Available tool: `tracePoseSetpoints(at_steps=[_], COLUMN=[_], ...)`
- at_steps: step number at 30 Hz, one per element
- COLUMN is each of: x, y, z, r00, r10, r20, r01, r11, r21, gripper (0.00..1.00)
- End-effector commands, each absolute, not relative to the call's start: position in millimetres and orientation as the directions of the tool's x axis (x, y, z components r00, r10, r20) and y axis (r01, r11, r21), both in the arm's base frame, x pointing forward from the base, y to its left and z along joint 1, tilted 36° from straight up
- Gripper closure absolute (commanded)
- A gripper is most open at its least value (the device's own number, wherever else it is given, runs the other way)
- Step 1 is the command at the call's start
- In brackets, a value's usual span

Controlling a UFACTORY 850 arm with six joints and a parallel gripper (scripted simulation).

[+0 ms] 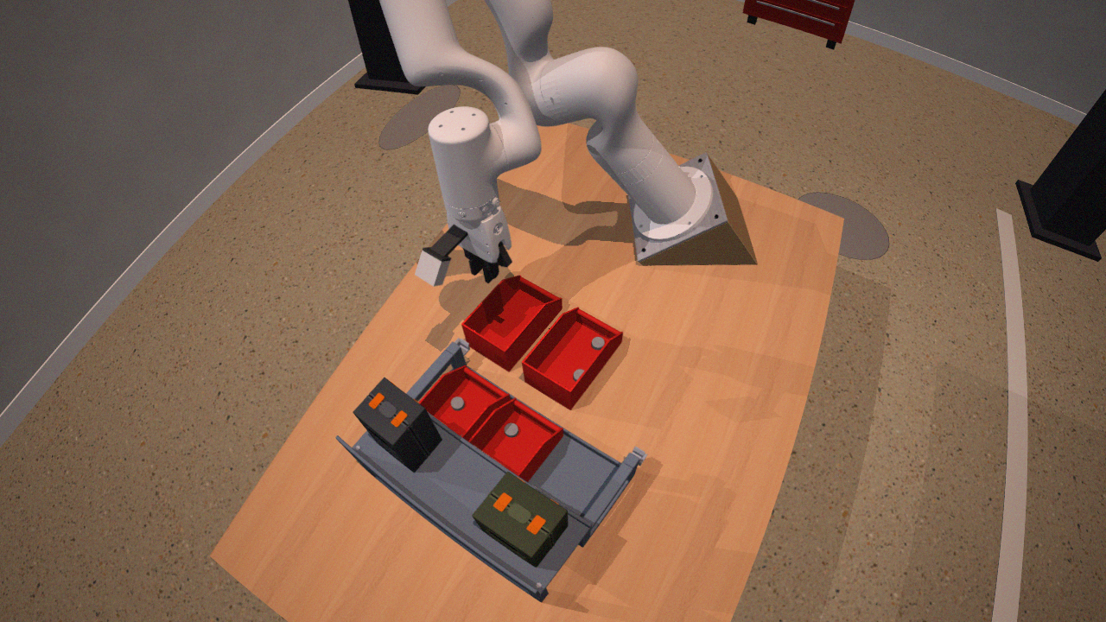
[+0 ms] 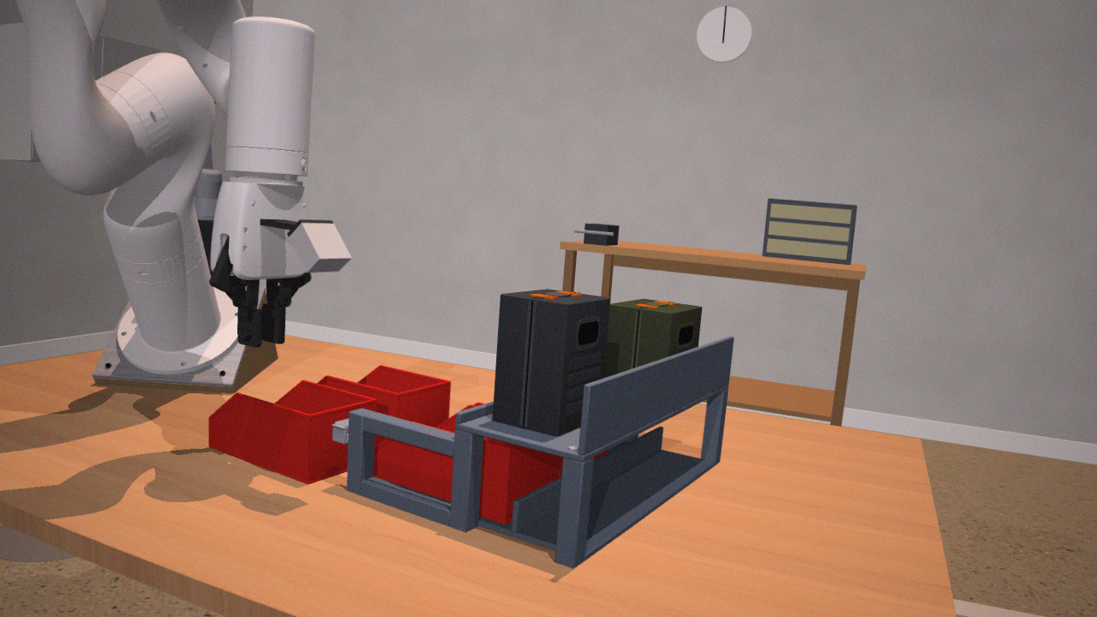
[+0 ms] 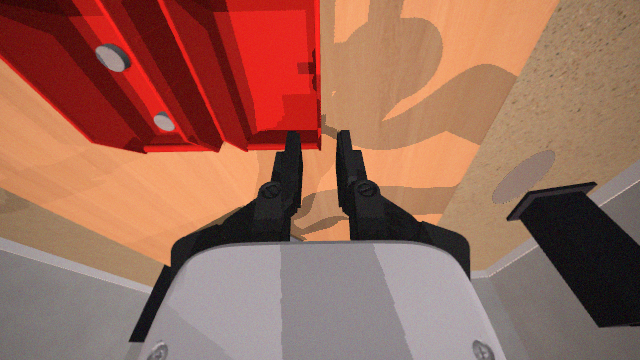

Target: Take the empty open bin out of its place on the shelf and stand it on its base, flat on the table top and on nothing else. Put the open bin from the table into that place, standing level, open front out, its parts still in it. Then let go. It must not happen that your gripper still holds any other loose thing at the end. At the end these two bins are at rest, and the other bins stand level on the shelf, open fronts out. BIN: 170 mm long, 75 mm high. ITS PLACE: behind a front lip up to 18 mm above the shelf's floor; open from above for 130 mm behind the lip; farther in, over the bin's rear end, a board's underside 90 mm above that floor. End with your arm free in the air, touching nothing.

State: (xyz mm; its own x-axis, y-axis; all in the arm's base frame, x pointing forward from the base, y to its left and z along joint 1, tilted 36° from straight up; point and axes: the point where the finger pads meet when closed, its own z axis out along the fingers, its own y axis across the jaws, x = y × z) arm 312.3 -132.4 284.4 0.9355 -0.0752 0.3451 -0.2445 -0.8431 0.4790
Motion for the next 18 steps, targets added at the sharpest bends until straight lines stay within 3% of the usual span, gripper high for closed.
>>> tracePoseSetpoints(at_steps=[1,15,16,18], x=[312.1,311.3,311.3,311.3], y=[-131.1,-129.5,-129.5,-129.5], z=[286.7,289.1,289.1,289.1], r00=[0.935,0.935,0.935,0.935], r10=[-0.075,-0.075,-0.075,-0.075], r20=[0.346,0.346,0.346,0.346], r01=[-0.245,-0.245,-0.245,-0.245], r11=[-0.843,-0.843,-0.843,-0.843], r21=[0.479,0.479,0.479,0.479], gripper=[0.74,0.74,1.0,1.0])
